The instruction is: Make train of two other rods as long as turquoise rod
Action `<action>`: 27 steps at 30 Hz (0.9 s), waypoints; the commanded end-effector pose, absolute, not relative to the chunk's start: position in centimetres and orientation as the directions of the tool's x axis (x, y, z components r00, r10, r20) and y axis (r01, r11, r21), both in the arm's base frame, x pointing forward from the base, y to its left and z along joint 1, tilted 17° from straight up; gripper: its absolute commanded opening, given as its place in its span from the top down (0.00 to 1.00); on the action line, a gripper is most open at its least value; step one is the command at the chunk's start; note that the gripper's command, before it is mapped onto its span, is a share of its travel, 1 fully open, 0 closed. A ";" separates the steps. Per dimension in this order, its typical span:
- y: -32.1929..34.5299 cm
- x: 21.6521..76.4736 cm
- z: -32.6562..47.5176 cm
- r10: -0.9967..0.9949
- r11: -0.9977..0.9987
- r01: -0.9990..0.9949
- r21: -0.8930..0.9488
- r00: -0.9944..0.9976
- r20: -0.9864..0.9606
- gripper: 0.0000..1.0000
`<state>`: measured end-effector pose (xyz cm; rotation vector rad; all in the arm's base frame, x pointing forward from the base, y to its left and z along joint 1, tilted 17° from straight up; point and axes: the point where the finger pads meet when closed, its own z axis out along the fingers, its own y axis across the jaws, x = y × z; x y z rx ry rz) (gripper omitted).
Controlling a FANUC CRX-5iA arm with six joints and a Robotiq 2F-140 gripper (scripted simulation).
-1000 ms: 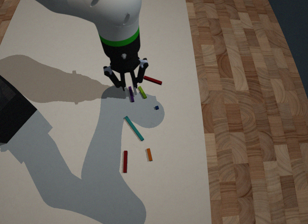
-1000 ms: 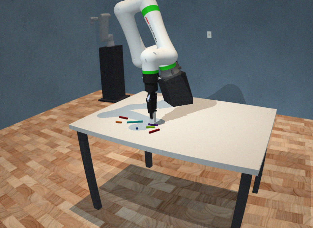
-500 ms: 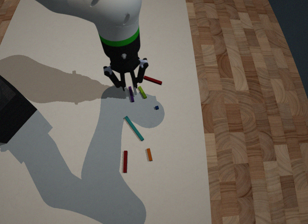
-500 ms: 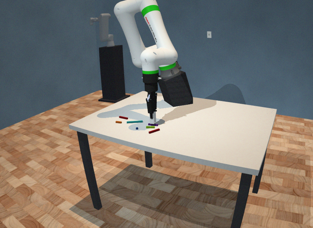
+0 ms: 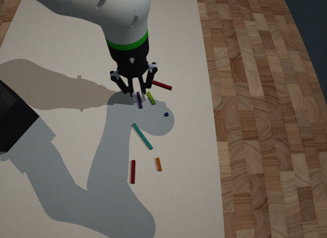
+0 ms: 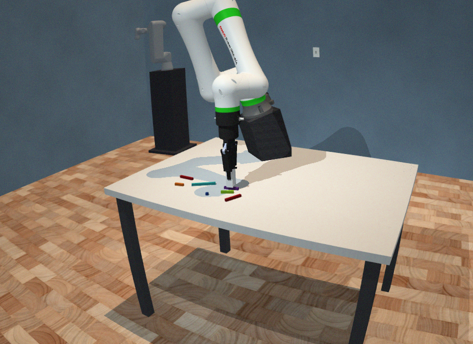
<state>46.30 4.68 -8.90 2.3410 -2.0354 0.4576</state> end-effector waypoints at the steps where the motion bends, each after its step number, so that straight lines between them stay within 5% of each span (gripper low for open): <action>1: 4.7 46.4 -9.1 -0.968 -0.157 -0.970 -0.185 0.115 0.222 0.85; 27: 4.4 46.6 -10.3 -0.968 -0.157 -0.970 -0.185 0.115 0.222 0.85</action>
